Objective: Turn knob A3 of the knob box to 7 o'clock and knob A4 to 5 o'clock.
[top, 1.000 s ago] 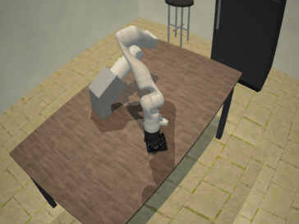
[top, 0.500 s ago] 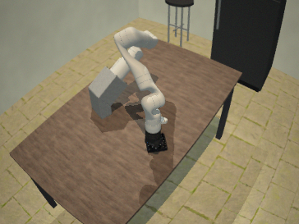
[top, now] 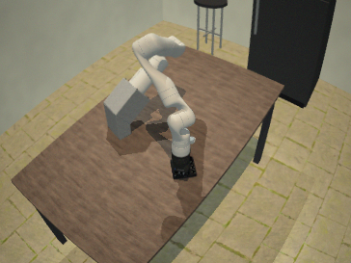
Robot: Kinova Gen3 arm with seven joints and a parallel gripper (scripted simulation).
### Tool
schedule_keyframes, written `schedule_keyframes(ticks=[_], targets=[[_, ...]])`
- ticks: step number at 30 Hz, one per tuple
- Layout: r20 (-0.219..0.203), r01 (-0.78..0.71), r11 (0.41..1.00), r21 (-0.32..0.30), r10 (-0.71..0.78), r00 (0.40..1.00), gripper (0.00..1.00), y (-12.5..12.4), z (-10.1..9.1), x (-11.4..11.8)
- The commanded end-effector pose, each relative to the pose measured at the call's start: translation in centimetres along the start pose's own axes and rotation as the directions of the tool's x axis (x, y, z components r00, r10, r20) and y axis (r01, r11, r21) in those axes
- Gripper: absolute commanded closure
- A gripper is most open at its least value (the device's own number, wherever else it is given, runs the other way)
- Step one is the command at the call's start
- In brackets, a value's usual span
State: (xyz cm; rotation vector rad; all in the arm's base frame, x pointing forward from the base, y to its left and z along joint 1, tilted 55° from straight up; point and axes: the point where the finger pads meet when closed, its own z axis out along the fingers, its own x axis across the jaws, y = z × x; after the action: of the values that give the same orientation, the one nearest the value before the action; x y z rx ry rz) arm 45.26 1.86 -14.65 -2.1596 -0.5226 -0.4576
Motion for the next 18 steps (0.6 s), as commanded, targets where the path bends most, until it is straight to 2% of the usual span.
schedule_keyframes(ticks=[1,18], targets=[[-0.003,0.03,1.0,0.001,-0.03,1.0,0.7,0.05,-0.01,0.04],[-0.003,0.239,0.971,0.0,-0.239,0.971,0.7,0.05,-0.01,0.04]])
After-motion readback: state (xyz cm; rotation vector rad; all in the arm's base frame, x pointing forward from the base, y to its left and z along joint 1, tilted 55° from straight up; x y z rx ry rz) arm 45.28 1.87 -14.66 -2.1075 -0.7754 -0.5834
